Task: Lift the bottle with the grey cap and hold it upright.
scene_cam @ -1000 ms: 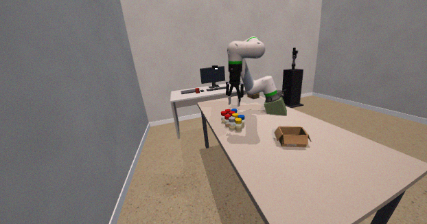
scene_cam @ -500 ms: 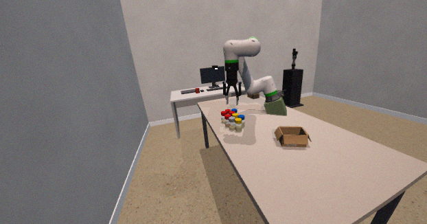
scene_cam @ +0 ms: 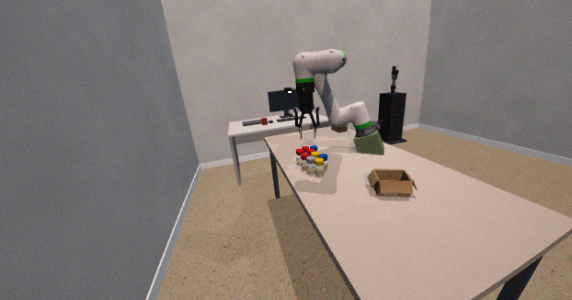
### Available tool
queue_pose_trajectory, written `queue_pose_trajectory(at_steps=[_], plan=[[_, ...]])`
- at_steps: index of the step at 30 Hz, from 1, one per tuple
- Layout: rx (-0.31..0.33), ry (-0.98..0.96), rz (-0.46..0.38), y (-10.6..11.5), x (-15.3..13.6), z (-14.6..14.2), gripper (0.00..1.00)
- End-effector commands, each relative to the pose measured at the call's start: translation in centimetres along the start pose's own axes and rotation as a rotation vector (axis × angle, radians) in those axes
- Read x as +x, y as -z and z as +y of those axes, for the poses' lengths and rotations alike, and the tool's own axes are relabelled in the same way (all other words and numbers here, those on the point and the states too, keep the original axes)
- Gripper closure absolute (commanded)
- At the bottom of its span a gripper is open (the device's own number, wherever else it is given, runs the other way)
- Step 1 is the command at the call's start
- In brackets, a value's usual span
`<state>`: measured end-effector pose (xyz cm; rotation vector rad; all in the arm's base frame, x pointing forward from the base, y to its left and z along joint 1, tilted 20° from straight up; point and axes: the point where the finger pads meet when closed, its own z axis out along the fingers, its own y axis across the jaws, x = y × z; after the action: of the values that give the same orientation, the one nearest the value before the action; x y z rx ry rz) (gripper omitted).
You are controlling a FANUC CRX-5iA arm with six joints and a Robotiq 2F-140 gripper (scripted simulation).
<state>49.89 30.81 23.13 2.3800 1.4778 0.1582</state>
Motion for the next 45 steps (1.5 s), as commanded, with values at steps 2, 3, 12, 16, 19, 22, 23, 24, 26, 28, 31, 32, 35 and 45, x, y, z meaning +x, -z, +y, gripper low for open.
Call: queue_pose_trajectory(at_steps=[2, 3, 12, 16, 19, 22, 23, 24, 26, 28, 31, 32, 35, 45], plan=[[-0.001, 0.000, 0.001, -3.5, 0.1, 0.0, 0.49], [-0.001, 0.000, 0.001, -4.7, 0.1, 0.0, 0.49], [-0.001, 0.000, 0.001, -11.8, 0.2, 0.1, 0.49], [-0.001, 0.000, 0.001, -11.8, 0.2, 0.1, 0.49], [-0.001, 0.000, 0.001, -13.3, 0.2, 0.1, 0.49], [-0.001, 0.000, 0.001, -14.8, 0.2, 0.1, 0.49], [-0.001, 0.000, 0.001, -15.3, 0.2, 0.1, 0.49], [-0.001, 0.000, 0.001, -15.8, 0.2, 0.1, 0.49], [-0.001, 0.000, 0.001, -16.8, 0.2, 0.1, 0.49], [-0.001, 0.000, 0.001, -16.8, 0.2, 0.1, 0.49], [-0.001, 0.000, 0.001, -16.8, 0.2, 0.1, 0.49], [-0.001, 0.000, 0.001, -16.8, 0.2, 0.1, 0.49], [-0.001, 0.000, 0.001, -17.8, 0.2, 0.1, 0.49], [-0.001, 0.000, 0.001, -21.8, 0.2, 0.1, 0.49]])
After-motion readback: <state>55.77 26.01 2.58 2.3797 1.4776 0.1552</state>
